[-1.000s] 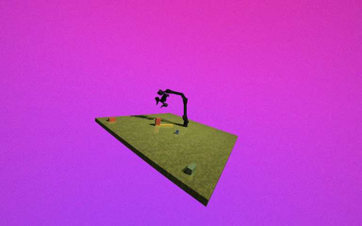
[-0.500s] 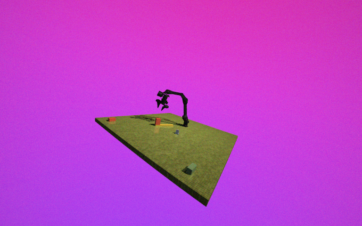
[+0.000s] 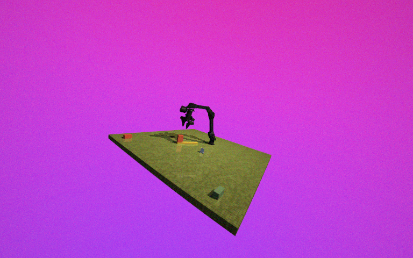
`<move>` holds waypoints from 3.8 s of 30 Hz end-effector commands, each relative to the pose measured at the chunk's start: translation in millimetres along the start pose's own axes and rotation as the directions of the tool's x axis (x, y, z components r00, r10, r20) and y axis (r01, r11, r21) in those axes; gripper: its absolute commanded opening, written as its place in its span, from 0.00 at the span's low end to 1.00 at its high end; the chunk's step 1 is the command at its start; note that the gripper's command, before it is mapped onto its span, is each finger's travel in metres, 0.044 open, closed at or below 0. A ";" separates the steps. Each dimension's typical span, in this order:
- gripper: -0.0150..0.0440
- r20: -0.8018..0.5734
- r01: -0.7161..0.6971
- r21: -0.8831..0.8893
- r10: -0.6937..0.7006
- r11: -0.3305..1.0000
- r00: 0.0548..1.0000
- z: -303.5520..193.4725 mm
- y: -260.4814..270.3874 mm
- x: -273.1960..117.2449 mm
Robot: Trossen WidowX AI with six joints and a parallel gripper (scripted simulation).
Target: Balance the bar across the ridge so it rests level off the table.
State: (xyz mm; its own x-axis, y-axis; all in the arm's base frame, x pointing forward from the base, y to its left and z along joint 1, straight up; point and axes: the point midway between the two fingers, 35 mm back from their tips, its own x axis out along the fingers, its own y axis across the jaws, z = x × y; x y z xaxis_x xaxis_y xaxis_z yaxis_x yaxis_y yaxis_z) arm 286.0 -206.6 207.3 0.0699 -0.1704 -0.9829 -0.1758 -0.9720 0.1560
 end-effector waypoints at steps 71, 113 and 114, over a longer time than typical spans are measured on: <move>0.79 0.064 0.120 0.287 -0.143 0.950 0.988 9.3 -83.5 145.1; 0.25 0.065 0.116 0.285 -0.140 0.952 0.988 1.7 -72.8 81.7; 0.25 0.065 0.116 0.285 -0.140 0.951 0.988 1.7 -72.5 79.1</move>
State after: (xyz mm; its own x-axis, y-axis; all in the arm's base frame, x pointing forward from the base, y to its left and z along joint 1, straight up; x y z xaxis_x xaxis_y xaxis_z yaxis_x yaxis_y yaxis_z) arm 301.9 -149.4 108.3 0.0196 -0.0188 -0.9996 -0.4367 -0.8996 0.0084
